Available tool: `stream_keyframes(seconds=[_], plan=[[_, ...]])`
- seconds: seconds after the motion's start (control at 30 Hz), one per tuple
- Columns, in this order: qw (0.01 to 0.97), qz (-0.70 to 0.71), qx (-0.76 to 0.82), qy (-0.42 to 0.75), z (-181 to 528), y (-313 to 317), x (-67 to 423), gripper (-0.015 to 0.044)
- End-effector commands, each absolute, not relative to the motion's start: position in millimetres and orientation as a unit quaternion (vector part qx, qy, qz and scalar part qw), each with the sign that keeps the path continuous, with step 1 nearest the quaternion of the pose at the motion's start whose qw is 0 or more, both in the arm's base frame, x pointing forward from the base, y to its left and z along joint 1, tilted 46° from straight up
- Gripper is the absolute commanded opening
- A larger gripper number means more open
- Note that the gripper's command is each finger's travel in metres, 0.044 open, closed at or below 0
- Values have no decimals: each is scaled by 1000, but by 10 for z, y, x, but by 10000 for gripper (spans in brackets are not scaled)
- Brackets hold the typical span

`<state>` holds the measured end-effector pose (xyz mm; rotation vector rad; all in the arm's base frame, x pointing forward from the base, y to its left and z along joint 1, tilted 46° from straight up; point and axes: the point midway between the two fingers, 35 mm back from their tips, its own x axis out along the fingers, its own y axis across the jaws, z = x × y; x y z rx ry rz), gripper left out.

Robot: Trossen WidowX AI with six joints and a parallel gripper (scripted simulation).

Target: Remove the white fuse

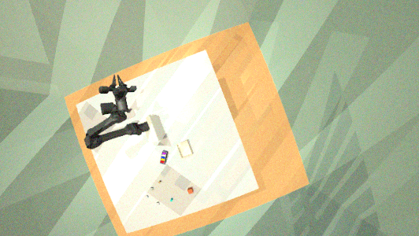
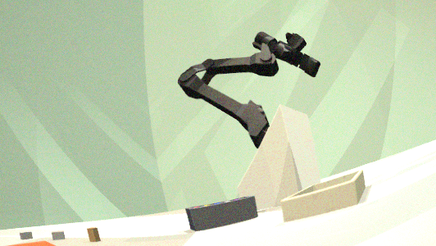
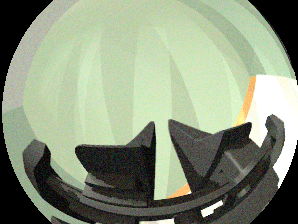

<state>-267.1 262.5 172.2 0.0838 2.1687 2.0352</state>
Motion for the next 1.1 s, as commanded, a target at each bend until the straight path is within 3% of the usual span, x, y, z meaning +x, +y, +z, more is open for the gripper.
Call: stream_keyframes(seconds=[0.0,0.27,0.57,0.83,1.07], plan=[[195,688,78,694,1533,3136,-2243,67],[374,661,122,639,1202,3715,-1319,67],[569,574,104,580,726,3930,-101,67],[725,437,-6,532,201,3565,1145,67],[784,298,-142,526,-119,2801,2022,67]])
